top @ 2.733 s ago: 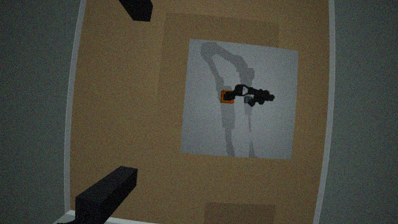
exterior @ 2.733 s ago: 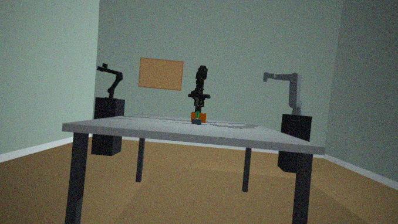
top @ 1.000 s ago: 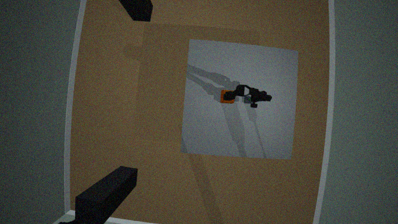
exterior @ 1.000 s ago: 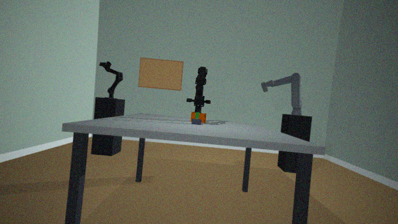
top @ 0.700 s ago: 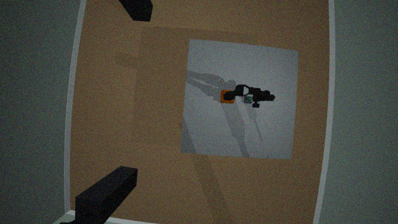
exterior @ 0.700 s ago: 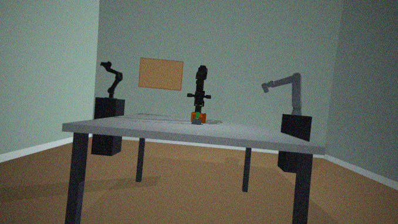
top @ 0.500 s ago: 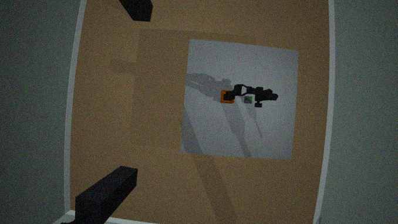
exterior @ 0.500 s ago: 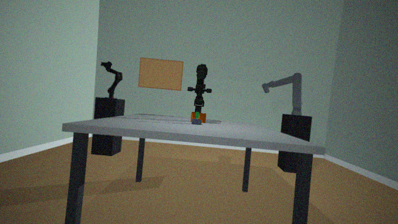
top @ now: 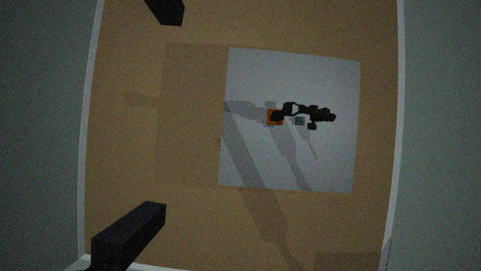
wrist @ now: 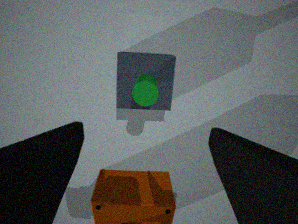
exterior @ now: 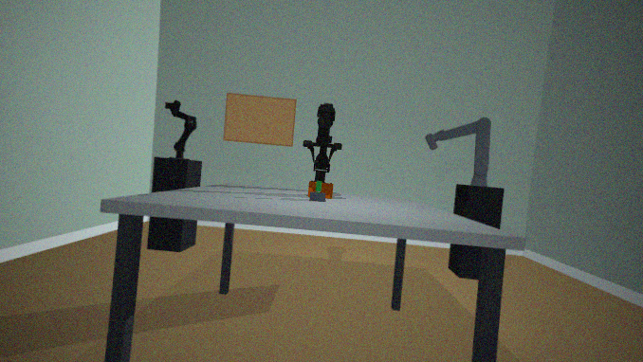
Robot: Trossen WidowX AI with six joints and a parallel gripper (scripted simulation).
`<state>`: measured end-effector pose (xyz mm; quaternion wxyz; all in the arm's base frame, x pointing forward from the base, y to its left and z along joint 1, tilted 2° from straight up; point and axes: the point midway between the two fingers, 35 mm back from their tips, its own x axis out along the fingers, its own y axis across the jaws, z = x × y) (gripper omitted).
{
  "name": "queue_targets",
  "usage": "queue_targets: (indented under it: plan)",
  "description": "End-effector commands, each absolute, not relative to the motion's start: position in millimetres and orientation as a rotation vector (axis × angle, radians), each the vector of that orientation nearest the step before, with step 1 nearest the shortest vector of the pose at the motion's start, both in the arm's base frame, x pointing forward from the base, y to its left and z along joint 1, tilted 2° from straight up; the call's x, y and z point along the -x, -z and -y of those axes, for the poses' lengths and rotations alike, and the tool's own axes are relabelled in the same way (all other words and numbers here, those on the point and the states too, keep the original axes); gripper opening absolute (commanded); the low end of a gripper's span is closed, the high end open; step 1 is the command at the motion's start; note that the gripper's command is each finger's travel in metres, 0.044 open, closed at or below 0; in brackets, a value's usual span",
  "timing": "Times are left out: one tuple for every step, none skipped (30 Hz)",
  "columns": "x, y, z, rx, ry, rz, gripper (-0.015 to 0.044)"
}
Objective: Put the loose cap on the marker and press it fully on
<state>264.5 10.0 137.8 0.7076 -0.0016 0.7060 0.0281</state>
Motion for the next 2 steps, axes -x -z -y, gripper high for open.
queue_targets:
  plan:
    - [-264.2, -138.1, -9.8, 0.007, -0.065, -1.569, 0.0440]
    - [-264.2, -138.1, -9.8, 0.007, -0.065, -1.569, 0.0440]
